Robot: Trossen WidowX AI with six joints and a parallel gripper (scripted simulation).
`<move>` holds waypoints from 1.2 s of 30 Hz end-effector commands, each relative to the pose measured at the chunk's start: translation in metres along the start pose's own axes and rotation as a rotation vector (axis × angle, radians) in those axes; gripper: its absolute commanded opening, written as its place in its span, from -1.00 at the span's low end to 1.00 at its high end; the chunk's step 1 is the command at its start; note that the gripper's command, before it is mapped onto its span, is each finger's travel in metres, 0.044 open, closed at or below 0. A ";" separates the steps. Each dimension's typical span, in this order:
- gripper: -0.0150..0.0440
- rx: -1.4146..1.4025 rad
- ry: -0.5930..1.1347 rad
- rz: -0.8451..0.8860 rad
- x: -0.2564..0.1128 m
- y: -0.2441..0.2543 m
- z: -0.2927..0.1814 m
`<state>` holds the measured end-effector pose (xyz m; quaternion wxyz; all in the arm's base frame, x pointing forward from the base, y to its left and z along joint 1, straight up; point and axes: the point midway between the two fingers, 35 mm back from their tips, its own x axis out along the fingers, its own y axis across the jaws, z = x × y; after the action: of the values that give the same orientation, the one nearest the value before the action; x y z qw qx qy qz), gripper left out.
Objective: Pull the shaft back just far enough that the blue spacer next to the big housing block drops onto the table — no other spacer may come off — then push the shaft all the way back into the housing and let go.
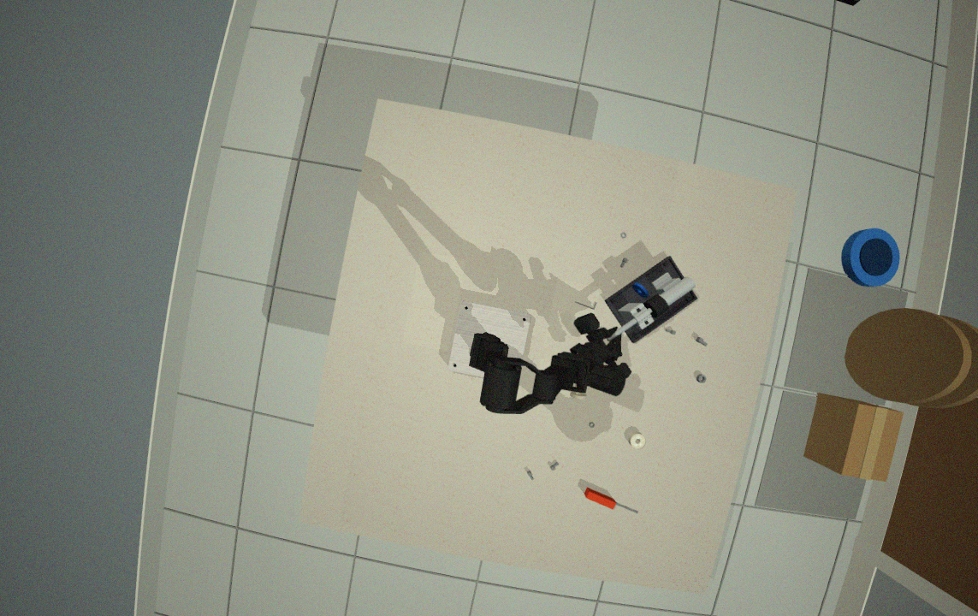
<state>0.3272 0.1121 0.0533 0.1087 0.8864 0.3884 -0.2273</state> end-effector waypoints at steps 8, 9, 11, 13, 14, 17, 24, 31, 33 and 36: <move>-0.49 -0.001 0.002 -0.003 0.004 0.000 -0.003; -0.49 -0.001 0.002 -0.003 0.004 0.000 -0.003; -0.49 -0.001 0.002 -0.003 0.005 0.000 -0.004; -0.49 -0.001 0.002 -0.003 0.005 -0.001 -0.004; -0.49 -0.001 0.003 -0.003 0.005 -0.001 -0.004; -0.49 -0.001 0.003 -0.003 0.006 -0.001 -0.004; -0.49 -0.001 0.003 -0.003 0.008 -0.001 -0.006; -0.49 -0.001 0.003 -0.003 0.010 -0.001 -0.007; -0.49 -0.001 0.003 -0.003 0.010 -0.001 -0.007; -0.49 -0.001 0.003 -0.003 0.011 -0.001 -0.007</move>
<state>0.3345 0.1201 0.0538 0.1085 0.8866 0.3884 -0.2266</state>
